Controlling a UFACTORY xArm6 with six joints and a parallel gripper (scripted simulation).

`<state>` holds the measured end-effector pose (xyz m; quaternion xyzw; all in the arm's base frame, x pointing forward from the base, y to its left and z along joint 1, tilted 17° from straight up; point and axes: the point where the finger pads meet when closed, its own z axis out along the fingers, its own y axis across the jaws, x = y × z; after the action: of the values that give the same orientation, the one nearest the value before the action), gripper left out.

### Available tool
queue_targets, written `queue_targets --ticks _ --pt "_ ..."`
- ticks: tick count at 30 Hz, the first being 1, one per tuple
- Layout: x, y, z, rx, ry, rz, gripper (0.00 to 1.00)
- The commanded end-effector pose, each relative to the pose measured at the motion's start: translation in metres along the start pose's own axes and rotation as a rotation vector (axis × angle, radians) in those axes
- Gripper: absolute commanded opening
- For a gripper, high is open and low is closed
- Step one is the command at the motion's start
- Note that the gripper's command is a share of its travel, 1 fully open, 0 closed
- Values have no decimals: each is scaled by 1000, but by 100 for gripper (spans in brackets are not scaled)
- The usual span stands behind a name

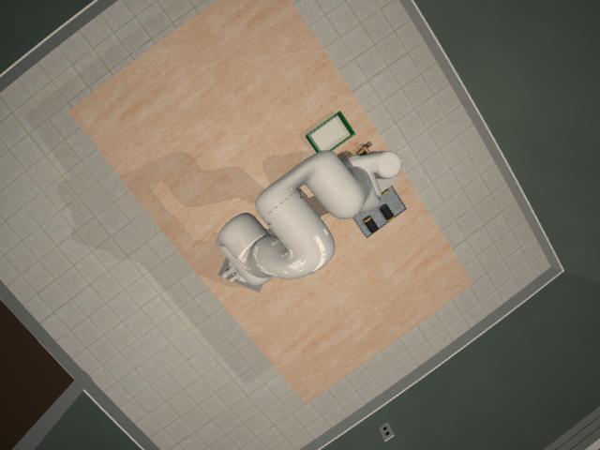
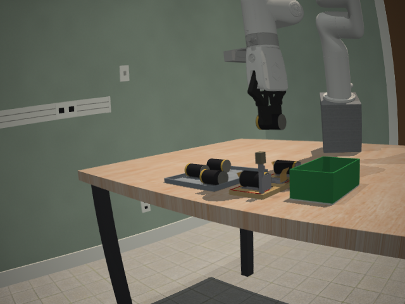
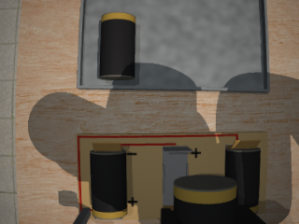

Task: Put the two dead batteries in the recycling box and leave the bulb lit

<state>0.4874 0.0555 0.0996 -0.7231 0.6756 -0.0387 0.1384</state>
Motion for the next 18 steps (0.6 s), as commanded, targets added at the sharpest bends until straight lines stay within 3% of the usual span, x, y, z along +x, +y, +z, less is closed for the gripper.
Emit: queue_targets --ticks 1,6,18 --pt "0 -2 10 4 0 0 28" --pt "0 -2 64 4 0 0 28" --pt "0 -2 68 4 0 0 28"
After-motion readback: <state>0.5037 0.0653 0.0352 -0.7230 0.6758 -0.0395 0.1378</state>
